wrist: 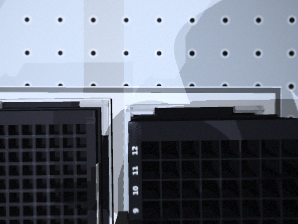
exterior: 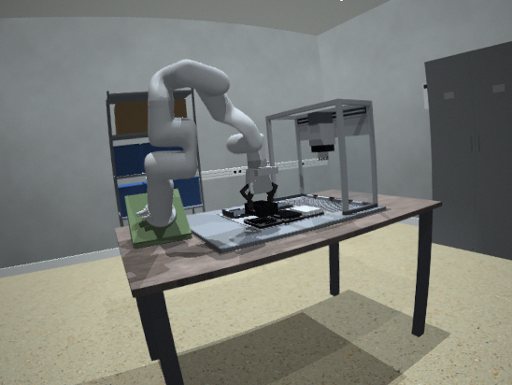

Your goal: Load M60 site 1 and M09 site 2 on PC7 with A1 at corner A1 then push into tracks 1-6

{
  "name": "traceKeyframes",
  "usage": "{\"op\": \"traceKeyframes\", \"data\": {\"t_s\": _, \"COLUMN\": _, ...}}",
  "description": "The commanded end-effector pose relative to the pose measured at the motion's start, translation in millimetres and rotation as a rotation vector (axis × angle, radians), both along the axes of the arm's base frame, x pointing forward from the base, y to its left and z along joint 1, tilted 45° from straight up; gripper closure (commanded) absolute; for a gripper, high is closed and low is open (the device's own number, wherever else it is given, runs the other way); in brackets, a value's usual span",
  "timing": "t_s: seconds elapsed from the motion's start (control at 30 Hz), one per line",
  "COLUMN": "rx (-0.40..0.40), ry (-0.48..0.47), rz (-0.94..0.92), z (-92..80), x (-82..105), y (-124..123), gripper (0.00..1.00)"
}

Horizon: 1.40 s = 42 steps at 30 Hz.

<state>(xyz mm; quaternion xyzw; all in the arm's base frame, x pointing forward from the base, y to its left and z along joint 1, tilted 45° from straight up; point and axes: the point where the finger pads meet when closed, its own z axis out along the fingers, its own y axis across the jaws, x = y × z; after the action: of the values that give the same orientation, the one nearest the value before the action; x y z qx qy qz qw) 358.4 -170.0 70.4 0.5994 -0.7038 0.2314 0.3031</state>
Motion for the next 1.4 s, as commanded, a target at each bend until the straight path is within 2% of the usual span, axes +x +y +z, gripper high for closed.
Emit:
{"op": "traceKeyframes", "data": {"t_s": 0.0, "rx": 0.000, "ry": -0.002, "rz": 0.003, "z": 6.2, "x": 2.6, "y": 6, "gripper": 1.00}}
{"op": "traceKeyframes", "data": {"t_s": 1.37, "rx": 0.000, "ry": -0.003, "rz": 0.003, "z": 47.7, "x": 11.3, "y": 47, "gripper": 1.00}}
